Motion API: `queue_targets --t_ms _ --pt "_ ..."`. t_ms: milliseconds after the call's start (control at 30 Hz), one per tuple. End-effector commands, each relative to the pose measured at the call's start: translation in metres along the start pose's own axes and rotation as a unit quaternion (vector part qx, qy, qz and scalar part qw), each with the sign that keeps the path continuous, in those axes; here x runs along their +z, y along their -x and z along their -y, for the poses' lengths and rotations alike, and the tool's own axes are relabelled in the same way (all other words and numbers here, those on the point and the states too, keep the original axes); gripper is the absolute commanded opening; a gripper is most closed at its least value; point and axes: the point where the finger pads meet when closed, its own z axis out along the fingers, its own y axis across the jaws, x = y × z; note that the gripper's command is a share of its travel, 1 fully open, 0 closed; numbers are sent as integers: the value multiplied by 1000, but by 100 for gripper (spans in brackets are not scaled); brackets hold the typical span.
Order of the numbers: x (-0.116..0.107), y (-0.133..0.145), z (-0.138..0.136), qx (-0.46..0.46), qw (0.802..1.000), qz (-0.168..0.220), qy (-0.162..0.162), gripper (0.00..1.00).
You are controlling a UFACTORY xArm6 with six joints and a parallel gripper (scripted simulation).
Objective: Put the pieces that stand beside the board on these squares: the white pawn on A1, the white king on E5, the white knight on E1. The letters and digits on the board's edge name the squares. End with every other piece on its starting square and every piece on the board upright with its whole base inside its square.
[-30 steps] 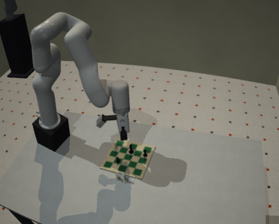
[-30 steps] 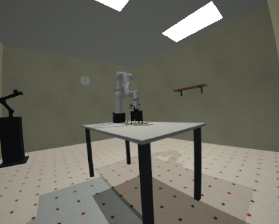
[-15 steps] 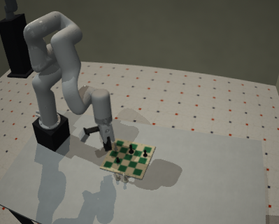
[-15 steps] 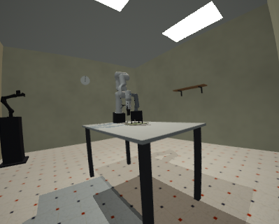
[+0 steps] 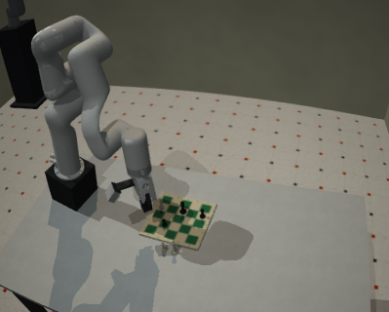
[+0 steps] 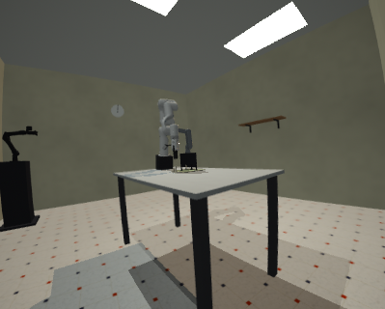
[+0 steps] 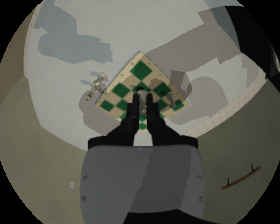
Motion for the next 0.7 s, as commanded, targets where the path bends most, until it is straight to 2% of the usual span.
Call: queue_targets --t_ms 0,167,300,367,533,667 --pt "1 0 1 0 1000 3 1 0" --pt "13 0 1 0 1000 3 2 0" --pt "33 0 2 0 1000 3 2 0" --pt "33 0 2 0 1000 3 2 0" --pt "70 0 2 0 1000 3 2 0" --pt "82 0 3 0 1000 3 2 0"
